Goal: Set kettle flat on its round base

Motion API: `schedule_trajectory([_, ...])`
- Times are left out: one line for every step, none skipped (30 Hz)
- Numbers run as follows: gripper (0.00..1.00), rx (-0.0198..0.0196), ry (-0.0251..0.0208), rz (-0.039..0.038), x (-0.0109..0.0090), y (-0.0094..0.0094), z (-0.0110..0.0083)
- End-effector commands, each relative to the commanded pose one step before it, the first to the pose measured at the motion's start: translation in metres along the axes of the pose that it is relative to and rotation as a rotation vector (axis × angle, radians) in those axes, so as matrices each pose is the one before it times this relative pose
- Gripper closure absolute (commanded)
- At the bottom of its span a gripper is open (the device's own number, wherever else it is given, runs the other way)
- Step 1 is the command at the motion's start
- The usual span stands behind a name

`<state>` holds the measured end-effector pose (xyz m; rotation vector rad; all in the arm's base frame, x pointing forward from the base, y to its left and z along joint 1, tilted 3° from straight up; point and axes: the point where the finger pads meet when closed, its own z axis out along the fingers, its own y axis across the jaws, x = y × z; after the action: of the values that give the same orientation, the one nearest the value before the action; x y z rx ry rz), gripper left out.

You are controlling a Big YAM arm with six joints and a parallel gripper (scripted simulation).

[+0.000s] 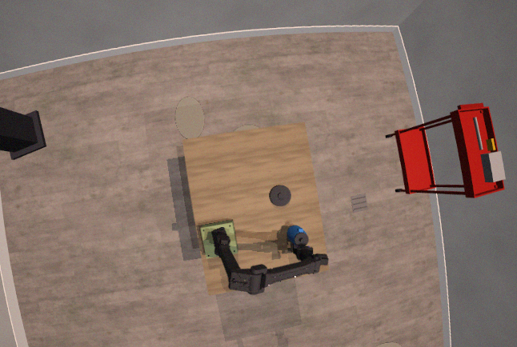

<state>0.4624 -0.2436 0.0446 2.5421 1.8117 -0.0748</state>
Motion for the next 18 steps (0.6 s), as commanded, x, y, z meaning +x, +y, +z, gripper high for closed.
schedule_trajectory([1.0, -0.00424, -0.00132, 0.00116, -0.00393, 0.00673, 0.00122])
schedule_trajectory([1.0, -0.00018, -0.00002, 0.0, -0.00006, 0.00045, -0.00095])
schedule_trajectory([1.0, -0.00025, -0.00004, 0.0, -0.00008, 0.00063, -0.00136])
schedule_trajectory([1.0, -0.00034, -0.00005, 0.00001, -0.00011, 0.00084, -0.00182])
schedule_trajectory([1.0, -0.00237, -0.00033, 0.00011, -0.0002, 0.00153, -0.00231])
schedule_trajectory([1.0, -0.00643, -0.00089, 0.00032, -0.00037, 0.00272, -0.00284])
schedule_trajectory([1.0, -0.00764, -0.00106, 0.00038, -0.00043, 0.00323, -0.00338])
schedule_trajectory([1.0, 0.0, 0.0, 0.0, 0.0, 0.0, 0.0])
schedule_trajectory([1.0, 0.0, 0.0, 0.0, 0.0, 0.0, 0.0])
schedule_trajectory([1.0, -0.00887, -0.00122, 0.00044, -0.0005, 0.00374, -0.00393])
schedule_trajectory([1.0, -0.00869, -0.00119, 0.00043, -0.00019, 0.00122, -0.00528])
schedule_trajectory([1.0, -0.00958, -0.0013, 0.00047, -0.00014, 0.00078, -0.00614])
schedule_trajectory([1.0, -0.01056, -0.00142, 0.00052, -0.00015, 0.00084, -0.00677])
schedule_trajectory([1.0, -0.01148, -0.00153, 0.00057, -0.00017, 0.00089, -0.00736])
schedule_trajectory([1.0, -0.00385, -0.00048, 0.00016, 0.00014, 0.00035, -0.00345])
schedule_trajectory([1.0, -0.00012, 0.00004, -0.00004, 0.0003, 0.00009, -0.00157])
schedule_trajectory([1.0, -0.00012, 0.00004, -0.00004, 0.00031, 0.00009, -0.00166])
schedule_trajectory([1.0, -0.00013, 0.00004, -0.00004, 0.00033, 0.00009, -0.00174])
